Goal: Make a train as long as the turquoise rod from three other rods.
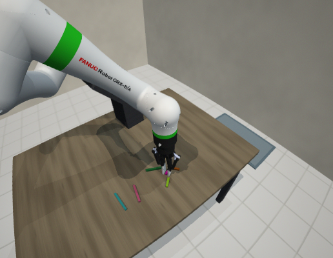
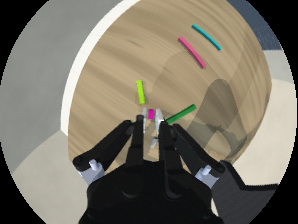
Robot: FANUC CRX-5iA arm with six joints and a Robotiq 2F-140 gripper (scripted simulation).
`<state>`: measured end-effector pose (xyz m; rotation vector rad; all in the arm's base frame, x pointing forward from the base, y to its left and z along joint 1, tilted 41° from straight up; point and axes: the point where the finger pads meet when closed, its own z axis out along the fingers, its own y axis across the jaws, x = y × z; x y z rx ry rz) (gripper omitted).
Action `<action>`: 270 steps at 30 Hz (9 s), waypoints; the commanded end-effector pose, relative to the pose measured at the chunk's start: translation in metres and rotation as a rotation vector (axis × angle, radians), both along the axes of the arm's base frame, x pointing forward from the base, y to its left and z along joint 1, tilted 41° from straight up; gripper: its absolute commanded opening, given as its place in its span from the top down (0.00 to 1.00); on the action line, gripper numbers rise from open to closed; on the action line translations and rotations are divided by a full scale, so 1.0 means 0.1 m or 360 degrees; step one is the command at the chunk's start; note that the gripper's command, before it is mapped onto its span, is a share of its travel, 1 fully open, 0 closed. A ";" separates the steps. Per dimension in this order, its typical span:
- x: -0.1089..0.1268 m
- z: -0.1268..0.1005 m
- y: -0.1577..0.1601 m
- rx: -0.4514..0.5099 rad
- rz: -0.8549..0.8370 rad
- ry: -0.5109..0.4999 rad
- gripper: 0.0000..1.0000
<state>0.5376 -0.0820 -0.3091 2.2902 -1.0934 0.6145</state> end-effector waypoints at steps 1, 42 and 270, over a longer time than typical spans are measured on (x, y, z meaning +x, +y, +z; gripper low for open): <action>0.00 0.00 0.00 0.0000 0.0000 0.0000 0.97; -0.03 0.12 0.10 0.0000 0.0000 0.0000 0.97; -0.22 0.61 -0.30 -0.0166 0.0731 0.0603 0.85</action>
